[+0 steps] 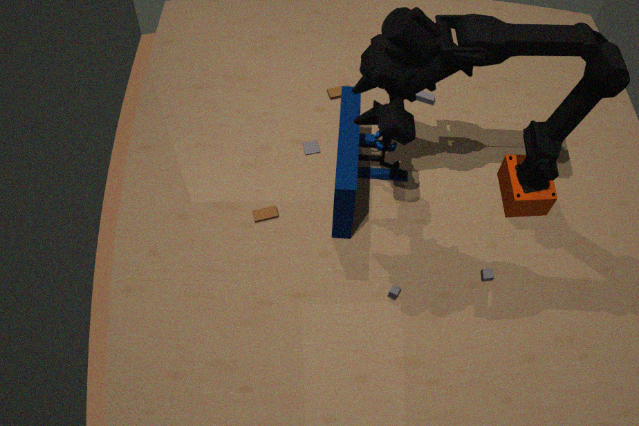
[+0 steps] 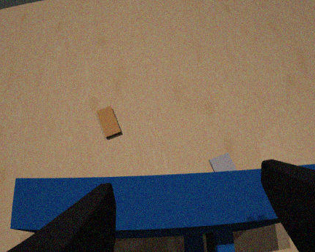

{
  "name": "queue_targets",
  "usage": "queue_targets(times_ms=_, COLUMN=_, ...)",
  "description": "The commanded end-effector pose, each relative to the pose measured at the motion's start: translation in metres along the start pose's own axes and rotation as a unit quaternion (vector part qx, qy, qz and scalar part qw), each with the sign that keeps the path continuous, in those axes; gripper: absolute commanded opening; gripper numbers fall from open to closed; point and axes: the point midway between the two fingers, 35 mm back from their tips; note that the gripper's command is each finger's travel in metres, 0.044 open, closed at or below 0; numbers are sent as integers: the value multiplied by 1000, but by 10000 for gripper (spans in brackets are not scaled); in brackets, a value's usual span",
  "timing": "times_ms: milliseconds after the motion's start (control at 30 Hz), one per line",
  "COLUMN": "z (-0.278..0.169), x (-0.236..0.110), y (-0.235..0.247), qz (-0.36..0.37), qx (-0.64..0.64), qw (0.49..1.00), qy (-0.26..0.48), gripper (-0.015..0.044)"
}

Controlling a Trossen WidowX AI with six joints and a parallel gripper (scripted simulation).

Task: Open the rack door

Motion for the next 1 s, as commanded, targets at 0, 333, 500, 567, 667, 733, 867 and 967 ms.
queue_targets(times_ms=0, z=-12, x=9, y=-9, qz=-4, qx=4, qw=998, qy=66, gripper=287)
queue_targets(times_ms=333, z=-43, x=16, y=-30, qz=-9, qx=22, qw=976, qy=218, gripper=287)
queue_targets(times_ms=500, z=-57, x=14, y=-39, qz=-7, qx=33, qw=956, qy=291, gripper=287)
queue_targets(times_ms=567, z=-63, x=12, y=-43, qz=-5, qx=38, qw=947, qy=320, gripper=287)
queue_targets(times_ms=667, z=-68, x=9, y=-46, qz=-2, qx=43, qw=935, qy=353, gripper=287)
queue_targets(times_ms=733, z=-69, x=9, y=-47, qz=-2, qx=44, qw=934, qy=356, gripper=287)
queue_targets(times_ms=867, z=-69, x=9, y=-47, qz=-2, qx=44, qw=934, qy=356, gripper=287)
queue_targets(times_ms=967, z=-71, x=13, y=-47, qz=-2, qx=44, qw=934, qy=356, gripper=287)
Point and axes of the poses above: the point midway between the two fingers, 35 mm back from their tips, its own x axis out along the fingers, its own y axis across the jaws, z = x × y, and after that the axes turned 2 degrees about x, right-handed
